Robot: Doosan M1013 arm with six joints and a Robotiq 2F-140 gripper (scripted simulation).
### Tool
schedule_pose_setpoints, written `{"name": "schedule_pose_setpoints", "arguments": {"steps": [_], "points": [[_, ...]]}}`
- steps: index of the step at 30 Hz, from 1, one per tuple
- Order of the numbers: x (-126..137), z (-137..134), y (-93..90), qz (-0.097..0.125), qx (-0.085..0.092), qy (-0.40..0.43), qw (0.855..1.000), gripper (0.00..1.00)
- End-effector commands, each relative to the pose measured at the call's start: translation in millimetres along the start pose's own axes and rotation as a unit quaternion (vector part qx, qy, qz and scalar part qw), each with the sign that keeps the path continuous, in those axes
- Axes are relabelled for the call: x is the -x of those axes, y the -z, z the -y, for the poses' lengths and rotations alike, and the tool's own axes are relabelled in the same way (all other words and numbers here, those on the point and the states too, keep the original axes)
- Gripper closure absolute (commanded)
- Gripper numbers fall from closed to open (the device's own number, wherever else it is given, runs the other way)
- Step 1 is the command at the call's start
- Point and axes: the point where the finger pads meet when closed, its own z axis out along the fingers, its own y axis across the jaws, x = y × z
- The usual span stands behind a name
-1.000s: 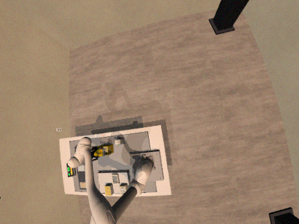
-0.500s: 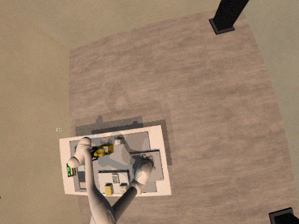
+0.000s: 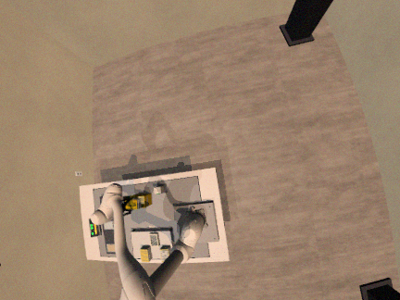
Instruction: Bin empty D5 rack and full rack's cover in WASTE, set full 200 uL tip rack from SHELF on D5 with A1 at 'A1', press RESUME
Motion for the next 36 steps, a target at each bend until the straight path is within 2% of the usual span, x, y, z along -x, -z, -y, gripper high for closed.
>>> {"name": "schedule_pose_setpoints", "arguments": {"steps": [1, 36], "points": [[0.0, 0.0, -0.1, 0.000, 0.000, 0.000, 1.000, 1.00], [0.0, 0.0, -10.0, 0.000, 0.000, 0.000, 1.000, 1.00]]}}
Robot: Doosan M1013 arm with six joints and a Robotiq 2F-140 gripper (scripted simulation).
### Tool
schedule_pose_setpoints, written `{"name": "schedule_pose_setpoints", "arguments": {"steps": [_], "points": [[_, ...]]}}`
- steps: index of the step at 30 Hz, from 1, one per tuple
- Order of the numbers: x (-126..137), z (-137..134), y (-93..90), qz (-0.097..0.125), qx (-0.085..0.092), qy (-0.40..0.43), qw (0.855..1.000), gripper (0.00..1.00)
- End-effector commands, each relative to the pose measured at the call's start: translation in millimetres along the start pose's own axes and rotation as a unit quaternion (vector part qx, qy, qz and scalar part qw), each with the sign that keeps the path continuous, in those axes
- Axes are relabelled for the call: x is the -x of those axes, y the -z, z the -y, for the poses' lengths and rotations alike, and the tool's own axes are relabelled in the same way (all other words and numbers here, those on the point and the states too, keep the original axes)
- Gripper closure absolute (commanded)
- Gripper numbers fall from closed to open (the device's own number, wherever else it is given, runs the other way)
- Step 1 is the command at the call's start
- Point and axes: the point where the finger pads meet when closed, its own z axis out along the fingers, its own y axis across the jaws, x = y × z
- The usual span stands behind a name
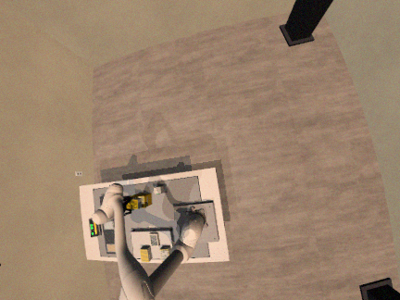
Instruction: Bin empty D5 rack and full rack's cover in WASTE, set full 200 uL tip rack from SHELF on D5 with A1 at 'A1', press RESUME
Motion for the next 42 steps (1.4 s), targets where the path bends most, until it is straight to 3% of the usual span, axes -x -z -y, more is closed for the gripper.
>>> {"name": "schedule_pose_setpoints", "arguments": {"steps": [1, 4, 5, 42], "points": [[0.0, 0.0, 0.1, 0.000, 0.000, 0.000, 1.000, 1.00], [0.0, 0.0, 0.1, 0.000, 0.000, 0.000, 1.000, 1.00], [0.0, 0.0, 0.1, 0.000, 0.000, 0.000, 1.000, 0.23], [0.0, 0.0, 0.1, 0.000, 0.000, 0.000, 1.000, 0.23]]}}
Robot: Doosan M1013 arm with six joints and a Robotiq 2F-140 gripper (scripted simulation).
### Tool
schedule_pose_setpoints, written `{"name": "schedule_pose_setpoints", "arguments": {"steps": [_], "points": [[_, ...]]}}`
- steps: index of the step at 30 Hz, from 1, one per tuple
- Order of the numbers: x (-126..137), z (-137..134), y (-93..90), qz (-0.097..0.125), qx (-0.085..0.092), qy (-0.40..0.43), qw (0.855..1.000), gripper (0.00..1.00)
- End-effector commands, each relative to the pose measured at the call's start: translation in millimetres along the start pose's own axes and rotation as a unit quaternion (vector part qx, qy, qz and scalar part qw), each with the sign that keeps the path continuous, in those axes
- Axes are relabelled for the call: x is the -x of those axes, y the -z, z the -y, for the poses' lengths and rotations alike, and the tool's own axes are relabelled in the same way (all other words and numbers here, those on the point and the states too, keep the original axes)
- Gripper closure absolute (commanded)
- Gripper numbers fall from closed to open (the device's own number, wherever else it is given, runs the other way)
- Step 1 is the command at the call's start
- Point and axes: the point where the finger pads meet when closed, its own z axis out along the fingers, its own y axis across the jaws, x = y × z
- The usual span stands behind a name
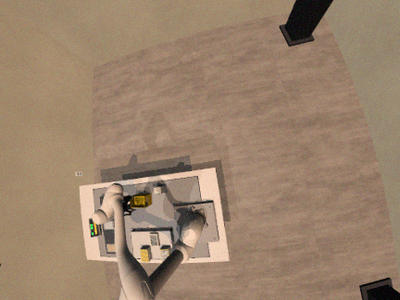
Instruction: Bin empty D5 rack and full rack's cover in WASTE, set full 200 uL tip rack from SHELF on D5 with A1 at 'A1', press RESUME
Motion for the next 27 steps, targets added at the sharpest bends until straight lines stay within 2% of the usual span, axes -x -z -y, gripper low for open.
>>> {"name": "schedule_pose_setpoints", "arguments": {"steps": [1, 8, 27], "points": [[0, 0, 0.1, 0.000, 0.000, 0.000, 1.000, 0.23], [0, 0, 5.1, 0.000, 0.000, 0.000, 1.000, 0.23], [0, 0, 33.4, 0.000, 0.000, 0.000, 1.000, 0.23]]}}
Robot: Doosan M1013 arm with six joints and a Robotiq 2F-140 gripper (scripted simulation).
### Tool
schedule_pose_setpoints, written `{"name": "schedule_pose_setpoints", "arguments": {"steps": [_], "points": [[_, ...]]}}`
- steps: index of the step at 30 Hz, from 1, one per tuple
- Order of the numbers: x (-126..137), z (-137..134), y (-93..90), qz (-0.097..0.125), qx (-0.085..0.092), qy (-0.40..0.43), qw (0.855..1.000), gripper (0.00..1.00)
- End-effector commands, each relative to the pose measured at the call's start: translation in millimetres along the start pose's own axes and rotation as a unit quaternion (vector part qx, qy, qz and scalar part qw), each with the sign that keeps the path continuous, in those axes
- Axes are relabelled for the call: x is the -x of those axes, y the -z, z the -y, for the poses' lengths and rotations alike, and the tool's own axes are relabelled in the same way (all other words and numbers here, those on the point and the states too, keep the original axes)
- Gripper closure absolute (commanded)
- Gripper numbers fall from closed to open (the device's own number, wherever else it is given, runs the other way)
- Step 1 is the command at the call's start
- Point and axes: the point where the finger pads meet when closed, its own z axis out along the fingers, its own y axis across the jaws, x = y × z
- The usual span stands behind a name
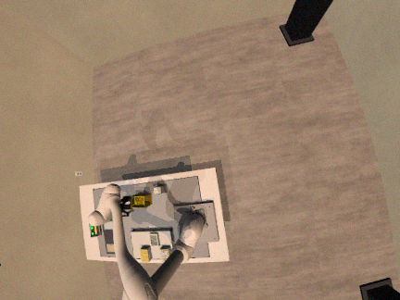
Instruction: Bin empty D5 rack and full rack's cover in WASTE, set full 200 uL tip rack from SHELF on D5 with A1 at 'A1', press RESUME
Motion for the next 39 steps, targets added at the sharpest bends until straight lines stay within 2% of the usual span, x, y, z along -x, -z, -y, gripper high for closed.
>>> {"name": "schedule_pose_setpoints", "arguments": {"steps": [1, 39], "points": [[0, 0, 4.3, 0.000, 0.000, 0.000, 1.000, 0.23], [0, 0, 58.5, 0.000, 0.000, 0.000, 1.000, 0.23]]}}
